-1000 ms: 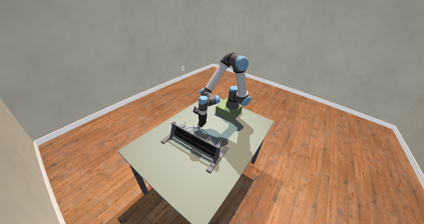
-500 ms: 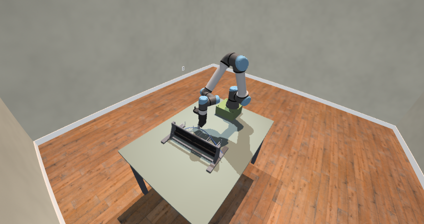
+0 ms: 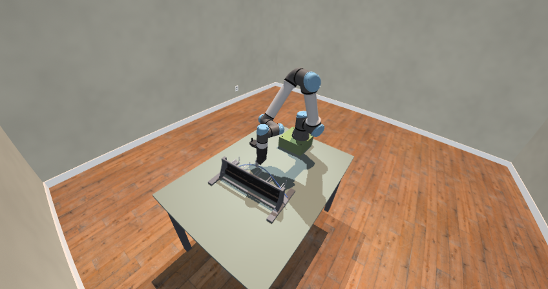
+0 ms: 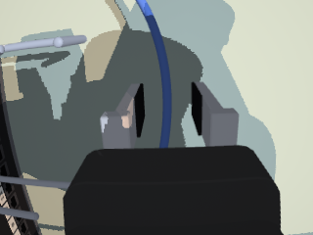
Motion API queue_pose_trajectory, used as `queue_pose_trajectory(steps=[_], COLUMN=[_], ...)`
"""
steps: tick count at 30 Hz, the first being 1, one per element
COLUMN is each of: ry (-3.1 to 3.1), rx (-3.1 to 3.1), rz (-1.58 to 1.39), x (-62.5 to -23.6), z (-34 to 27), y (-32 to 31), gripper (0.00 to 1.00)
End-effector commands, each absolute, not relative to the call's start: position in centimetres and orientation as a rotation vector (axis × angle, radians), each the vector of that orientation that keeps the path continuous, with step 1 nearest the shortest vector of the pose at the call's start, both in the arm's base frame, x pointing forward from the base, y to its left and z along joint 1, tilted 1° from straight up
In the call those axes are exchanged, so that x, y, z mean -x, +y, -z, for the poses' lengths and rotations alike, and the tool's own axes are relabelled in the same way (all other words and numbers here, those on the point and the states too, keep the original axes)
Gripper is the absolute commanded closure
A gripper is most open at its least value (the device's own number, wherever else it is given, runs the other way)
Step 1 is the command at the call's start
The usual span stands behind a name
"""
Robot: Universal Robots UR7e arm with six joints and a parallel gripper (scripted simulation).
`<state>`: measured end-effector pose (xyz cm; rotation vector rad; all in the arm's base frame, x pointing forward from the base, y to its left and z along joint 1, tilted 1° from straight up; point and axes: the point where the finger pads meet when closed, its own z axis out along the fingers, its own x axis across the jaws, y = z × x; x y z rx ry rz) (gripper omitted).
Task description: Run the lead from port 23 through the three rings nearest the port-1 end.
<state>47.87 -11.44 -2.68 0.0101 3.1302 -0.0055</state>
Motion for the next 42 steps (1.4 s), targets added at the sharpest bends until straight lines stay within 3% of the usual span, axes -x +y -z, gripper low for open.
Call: queue_pose_trajectory(steps=[1, 42], ry=[3.129, 3.129], rx=[-0.01, -0.01], rz=[0.006, 0.006], x=[-47.9, -47.9], z=[2.9, 4.3], y=[-11.5, -11.5], gripper=[0.33, 0.33])
